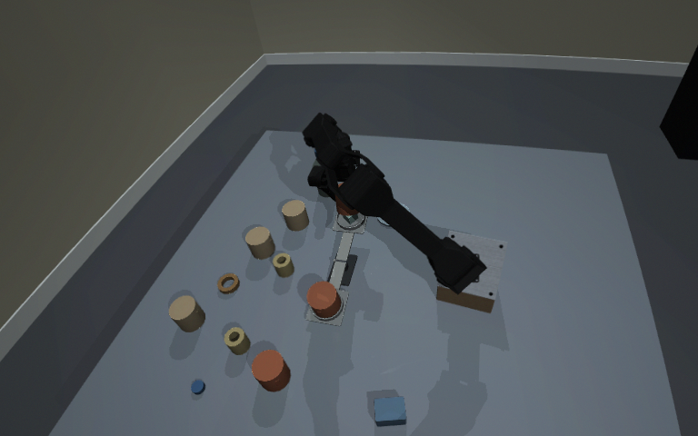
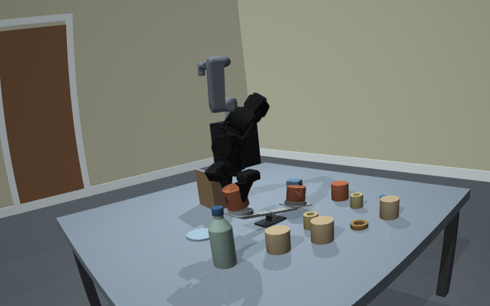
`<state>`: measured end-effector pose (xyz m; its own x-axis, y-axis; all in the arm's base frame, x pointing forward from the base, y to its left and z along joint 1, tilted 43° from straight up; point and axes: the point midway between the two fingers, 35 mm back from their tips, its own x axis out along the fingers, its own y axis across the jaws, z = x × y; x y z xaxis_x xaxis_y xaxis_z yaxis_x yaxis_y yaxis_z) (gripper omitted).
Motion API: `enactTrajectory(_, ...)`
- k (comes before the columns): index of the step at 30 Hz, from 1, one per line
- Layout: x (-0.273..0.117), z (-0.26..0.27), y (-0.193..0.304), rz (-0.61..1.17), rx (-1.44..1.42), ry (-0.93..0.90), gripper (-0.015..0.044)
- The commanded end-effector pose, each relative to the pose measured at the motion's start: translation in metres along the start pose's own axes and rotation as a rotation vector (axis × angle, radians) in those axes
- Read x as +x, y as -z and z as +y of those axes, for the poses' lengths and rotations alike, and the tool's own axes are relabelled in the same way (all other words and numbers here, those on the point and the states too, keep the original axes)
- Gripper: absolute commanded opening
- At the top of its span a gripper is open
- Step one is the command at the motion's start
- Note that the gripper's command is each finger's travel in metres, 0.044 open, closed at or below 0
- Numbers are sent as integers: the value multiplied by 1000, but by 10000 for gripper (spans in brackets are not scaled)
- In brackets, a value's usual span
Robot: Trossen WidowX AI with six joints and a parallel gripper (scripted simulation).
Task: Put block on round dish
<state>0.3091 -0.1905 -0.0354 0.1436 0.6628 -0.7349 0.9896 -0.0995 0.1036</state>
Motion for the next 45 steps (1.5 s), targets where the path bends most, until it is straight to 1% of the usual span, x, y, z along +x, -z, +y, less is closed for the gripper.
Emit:
enactTrajectory(1,-11,0,0,-10,-5,-8,0)
enactTrajectory(36,-55,-6,4,-8,-5,-7,0)
enactTrajectory(38,-56,-6,4,-7,-5,-7,0)
enactTrajectory(39,-49,-6,3,2,3,-2,0)
enactTrajectory(45,-49,-6,3,2,3,-2,0)
